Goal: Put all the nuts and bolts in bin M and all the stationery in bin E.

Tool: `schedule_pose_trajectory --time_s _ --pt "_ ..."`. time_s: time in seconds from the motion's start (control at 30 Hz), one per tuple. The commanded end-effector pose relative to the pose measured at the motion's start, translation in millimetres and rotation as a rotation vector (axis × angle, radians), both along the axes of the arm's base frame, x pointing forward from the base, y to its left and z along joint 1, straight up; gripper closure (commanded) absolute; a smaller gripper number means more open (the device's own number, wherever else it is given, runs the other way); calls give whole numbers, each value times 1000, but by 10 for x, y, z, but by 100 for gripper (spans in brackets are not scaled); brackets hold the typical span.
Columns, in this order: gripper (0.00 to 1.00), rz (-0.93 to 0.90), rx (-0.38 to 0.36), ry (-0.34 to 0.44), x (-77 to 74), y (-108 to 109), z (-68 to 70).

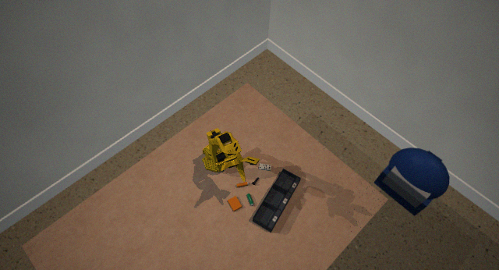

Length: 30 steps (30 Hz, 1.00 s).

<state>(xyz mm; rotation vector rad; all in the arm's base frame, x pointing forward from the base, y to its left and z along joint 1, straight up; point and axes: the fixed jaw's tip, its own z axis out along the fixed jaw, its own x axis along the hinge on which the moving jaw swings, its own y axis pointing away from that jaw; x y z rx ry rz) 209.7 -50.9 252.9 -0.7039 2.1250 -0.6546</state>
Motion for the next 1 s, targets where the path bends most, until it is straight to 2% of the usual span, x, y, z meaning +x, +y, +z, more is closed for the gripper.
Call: schedule_pose_trajectory --time_s 0.0,0.67,0.8,0.97 --pt "0 0 0 -3 -4 1 6" --pt "0 -2 6 1 -4 4 -3" --pt "0 -12 37 21 -2 22 -57" --pt "0 -45 126 84 -7 78 -215"
